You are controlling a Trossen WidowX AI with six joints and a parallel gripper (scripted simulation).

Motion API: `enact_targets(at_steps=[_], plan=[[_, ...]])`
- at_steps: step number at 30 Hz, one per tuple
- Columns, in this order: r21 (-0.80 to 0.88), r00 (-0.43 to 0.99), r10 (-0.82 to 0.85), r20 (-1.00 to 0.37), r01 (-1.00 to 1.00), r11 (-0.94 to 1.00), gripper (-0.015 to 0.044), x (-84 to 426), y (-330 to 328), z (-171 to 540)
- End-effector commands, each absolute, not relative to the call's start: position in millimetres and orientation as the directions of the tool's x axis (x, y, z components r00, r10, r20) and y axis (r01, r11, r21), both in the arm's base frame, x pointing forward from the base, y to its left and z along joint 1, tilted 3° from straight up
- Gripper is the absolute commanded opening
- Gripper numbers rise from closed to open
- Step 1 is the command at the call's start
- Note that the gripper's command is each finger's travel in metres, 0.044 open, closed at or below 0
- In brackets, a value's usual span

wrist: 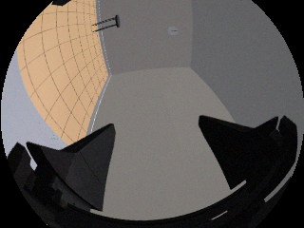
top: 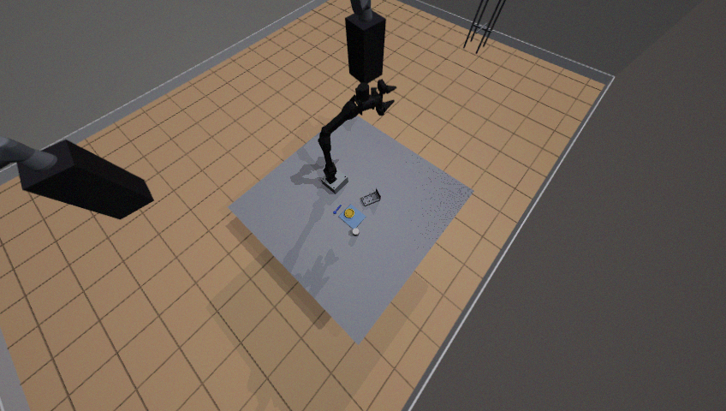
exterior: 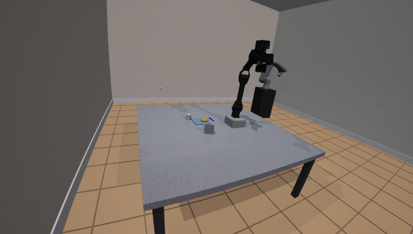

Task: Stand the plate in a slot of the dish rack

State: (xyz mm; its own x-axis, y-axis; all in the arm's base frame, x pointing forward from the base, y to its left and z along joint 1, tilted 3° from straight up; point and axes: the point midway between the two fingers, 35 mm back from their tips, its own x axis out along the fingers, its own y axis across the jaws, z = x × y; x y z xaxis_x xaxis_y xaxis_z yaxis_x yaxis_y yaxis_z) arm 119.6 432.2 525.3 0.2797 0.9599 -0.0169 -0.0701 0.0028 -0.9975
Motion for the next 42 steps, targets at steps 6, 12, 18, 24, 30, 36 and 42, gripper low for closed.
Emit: enact_targets(at_steps=[6, 12, 18, 24, 30, 36, 42], plan=[[-0.965, 0.429, 0.884, -0.184, -0.248, -0.081, 0.04, 191.8, 415.9, 473.1], [-0.926, 0.507, 0.815, -0.279, -0.368, -0.089, 0.04, 233.9, 395.9, 442.7], [-0.873, 0.57, 0.733, -0.372, -0.483, -0.067, 0.04, 272.5, 369.6, 412.6], [-0.806, 0.612, 0.637, -0.469, -0.591, -0.026, 0.04, 306.6, 337.7, 380.6], [-0.73, 0.633, 0.534, -0.561, -0.683, 0.043, 0.04, 335.0, 300.9, 349.4], [-0.645, 0.632, 0.427, -0.646, -0.752, 0.137, 0.04, 357.1, 260.3, 319.4], [-0.556, 0.609, 0.323, -0.725, -0.793, 0.25, 0.04, 372.4, 217.0, 290.7]])
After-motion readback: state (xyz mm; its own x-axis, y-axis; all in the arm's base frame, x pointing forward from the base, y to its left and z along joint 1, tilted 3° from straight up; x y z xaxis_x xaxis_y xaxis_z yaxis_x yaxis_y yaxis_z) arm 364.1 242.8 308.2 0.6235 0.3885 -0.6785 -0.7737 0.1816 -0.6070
